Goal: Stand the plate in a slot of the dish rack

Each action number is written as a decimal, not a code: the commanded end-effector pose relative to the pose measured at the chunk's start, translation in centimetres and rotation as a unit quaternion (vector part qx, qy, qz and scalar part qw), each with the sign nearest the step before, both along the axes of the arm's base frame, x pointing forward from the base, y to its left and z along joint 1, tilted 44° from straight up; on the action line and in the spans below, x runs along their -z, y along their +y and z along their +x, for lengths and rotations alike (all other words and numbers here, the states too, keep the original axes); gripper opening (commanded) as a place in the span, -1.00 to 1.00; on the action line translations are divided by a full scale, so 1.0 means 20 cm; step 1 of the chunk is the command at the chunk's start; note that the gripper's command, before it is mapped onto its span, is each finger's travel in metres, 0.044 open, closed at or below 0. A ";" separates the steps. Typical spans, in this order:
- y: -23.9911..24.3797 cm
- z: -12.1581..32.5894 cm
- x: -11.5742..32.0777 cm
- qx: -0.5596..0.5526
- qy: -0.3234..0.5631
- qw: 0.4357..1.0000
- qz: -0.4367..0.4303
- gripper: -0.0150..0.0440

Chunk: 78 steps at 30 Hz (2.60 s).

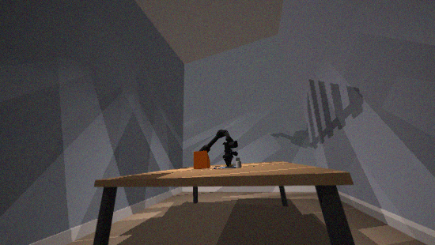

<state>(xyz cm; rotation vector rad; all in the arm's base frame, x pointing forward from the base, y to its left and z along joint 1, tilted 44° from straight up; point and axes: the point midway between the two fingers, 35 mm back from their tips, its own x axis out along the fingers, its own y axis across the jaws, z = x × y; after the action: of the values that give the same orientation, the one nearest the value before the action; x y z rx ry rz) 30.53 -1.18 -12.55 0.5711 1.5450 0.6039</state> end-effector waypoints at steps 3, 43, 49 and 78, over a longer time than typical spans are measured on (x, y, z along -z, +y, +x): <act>0.00 0.00 0.00 0.002 0.001 1.000 0.001 0.66; -0.61 0.12 -0.61 0.004 0.003 1.000 -0.003 -0.49; -0.54 0.11 -0.71 0.073 0.066 0.995 -0.009 -0.49; -0.13 -0.07 -1.14 0.417 0.383 0.824 -0.035 -0.49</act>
<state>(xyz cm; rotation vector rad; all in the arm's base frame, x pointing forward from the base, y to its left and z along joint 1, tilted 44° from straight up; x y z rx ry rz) 29.62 -4.44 9.47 1.3806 1.8001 -0.3477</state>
